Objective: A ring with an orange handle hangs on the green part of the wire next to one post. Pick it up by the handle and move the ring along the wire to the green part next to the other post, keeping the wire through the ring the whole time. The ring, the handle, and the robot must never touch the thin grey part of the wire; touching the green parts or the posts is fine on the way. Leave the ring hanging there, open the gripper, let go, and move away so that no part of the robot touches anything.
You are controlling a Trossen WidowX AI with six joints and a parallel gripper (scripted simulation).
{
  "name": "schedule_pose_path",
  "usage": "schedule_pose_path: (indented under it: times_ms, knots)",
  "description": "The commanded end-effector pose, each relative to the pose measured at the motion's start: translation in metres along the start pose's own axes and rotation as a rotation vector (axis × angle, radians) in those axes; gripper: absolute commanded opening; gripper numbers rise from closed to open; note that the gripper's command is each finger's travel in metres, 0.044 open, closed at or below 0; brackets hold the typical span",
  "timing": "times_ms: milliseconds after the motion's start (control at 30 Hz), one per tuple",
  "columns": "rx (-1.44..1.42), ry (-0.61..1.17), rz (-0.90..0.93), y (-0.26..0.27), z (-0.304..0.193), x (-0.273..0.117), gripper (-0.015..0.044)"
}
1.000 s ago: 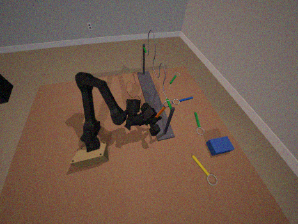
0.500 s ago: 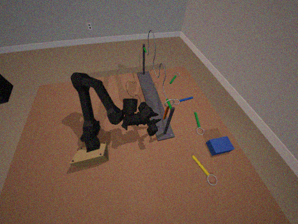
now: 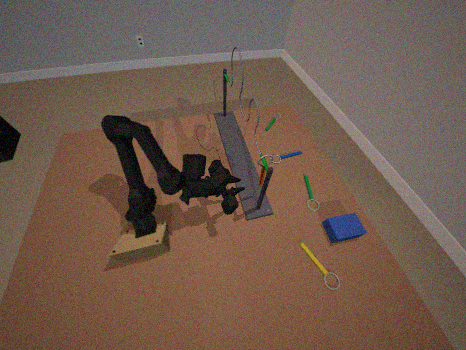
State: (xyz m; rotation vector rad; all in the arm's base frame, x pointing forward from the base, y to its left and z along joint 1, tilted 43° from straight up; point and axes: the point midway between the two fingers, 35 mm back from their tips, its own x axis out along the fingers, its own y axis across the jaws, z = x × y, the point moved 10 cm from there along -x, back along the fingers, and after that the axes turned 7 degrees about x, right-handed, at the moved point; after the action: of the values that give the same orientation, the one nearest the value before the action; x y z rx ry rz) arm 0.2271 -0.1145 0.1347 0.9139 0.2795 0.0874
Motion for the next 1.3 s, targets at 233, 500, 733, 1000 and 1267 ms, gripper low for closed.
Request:
schedule_pose_path:
  times_ms: [233,500,733,1000,1267]
  knots:
    - [0.002,0.008,-0.002,-0.001,-0.003,-0.002,0.0160]
    - [0.002,0.008,-0.002,-0.001,-0.003,-0.002,0.0160]
    - [0.002,0.008,-0.002,-0.001,-0.003,-0.002,0.0160]
    - [0.004,0.002,-0.002,-0.001,-0.004,-0.029,0.0265]
    - [0.006,-0.001,0.001,0.000,-0.007,-0.045,0.0440]
